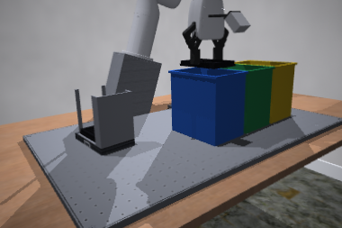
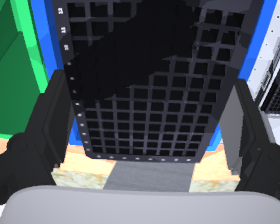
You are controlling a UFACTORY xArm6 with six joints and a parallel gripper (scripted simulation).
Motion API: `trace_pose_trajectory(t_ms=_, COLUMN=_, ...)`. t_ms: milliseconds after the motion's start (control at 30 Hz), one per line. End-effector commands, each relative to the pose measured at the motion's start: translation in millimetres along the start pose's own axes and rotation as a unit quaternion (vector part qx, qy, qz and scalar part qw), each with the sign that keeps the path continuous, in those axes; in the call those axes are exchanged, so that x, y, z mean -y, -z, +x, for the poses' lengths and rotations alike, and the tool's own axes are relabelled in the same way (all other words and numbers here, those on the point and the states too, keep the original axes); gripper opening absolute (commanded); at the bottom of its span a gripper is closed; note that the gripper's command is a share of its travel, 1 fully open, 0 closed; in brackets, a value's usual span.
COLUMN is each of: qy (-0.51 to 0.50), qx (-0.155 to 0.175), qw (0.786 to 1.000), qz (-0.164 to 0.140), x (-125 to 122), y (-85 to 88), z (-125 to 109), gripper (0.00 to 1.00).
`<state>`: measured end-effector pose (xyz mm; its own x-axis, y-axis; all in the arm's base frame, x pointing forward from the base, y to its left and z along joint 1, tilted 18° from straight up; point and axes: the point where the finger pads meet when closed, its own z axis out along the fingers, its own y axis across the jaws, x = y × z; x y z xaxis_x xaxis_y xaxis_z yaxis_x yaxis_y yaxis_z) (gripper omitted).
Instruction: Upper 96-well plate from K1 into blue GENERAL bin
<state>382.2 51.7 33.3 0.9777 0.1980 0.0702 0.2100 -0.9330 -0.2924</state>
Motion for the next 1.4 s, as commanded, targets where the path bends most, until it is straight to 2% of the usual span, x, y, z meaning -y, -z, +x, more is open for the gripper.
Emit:
trace_pose_trajectory(t_ms=0, qy=0.000, qx=-0.002, qw=1.000, qz=0.000, x=-0.2, y=0.4, z=1.4, gripper=0.00)
trace_pose_trajectory(t_ms=500, qy=0.000, qx=-0.002, qw=1.000, qz=0.000, x=-0.2, y=-1.7, z=1.4, gripper=0.00)
trace_pose_trajectory(t_ms=533, qy=0.000, qx=-0.002, qw=1.000, qz=0.000, x=-0.2, y=-2.4, z=1.4, gripper=1.00)
trace_pose_trajectory(t_ms=1367, qy=0.000, qx=-0.002, qw=1.000, qz=0.000, x=-0.2, y=-2.4, z=1.4, gripper=1.00)
